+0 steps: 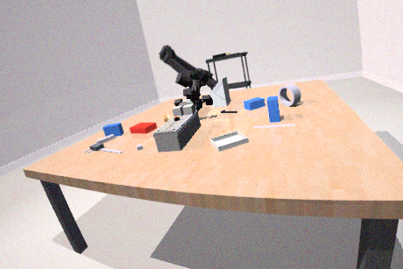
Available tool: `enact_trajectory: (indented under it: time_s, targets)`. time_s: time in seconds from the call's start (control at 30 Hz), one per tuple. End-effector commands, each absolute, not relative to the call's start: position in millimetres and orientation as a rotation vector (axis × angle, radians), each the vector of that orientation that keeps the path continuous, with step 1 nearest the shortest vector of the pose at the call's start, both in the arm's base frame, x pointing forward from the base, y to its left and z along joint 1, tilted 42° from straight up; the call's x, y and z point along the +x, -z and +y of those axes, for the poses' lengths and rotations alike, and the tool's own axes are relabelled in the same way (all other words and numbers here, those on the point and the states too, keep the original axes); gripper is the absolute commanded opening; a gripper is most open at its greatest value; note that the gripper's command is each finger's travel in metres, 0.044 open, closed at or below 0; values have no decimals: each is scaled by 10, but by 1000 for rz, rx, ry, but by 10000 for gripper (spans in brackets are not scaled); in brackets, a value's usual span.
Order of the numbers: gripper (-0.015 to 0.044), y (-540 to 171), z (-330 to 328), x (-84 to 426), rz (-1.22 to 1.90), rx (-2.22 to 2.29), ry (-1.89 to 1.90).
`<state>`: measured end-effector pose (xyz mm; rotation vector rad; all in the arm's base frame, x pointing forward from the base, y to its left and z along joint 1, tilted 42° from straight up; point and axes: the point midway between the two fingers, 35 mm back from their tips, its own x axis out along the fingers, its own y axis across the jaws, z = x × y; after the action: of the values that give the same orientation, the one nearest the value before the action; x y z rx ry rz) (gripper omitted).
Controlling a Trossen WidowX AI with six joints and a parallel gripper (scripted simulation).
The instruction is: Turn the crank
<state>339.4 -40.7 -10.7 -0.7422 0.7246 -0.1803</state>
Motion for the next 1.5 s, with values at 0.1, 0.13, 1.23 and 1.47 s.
enact_trajectory:
  time_s: [0.1,0.13,1.23,1.47]
  targets:
    - [0,176,-323,3378,732,-739,158]
    - [0,178,-319,3377,732,-739,158]
    - [0,195,-182,3349,732,-738,158]
    - [0,181,-136,3345,732,-738,157]
